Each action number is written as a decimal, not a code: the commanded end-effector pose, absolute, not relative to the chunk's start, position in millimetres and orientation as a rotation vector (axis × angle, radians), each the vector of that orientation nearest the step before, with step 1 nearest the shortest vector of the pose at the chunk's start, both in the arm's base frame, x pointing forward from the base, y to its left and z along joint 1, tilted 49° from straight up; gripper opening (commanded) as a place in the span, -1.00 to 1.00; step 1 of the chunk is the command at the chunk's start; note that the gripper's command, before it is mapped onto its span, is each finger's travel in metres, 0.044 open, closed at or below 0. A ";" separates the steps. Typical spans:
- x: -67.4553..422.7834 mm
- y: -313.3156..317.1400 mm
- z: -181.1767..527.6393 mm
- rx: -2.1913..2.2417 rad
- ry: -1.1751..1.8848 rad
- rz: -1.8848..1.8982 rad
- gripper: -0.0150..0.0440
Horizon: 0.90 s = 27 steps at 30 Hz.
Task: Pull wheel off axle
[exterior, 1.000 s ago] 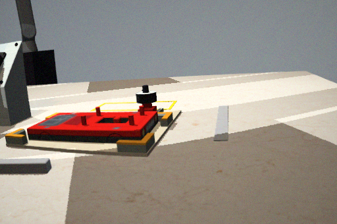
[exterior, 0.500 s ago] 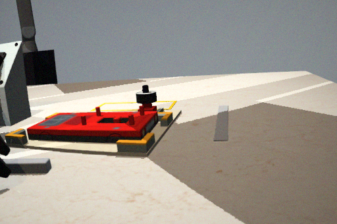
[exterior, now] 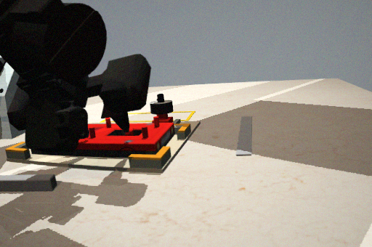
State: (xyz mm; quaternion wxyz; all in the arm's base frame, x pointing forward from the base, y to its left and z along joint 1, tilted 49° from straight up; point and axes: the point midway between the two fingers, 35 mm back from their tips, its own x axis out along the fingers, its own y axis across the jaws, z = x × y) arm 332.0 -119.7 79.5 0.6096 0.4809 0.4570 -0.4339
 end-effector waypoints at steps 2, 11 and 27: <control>347.4 -84.7 61.7 0.802 1.169 -0.972 0.53; 359.4 -5.2 20.6 0.012 1.390 -0.796 0.53; 367.8 70.8 -1.8 -0.685 1.369 -0.602 0.53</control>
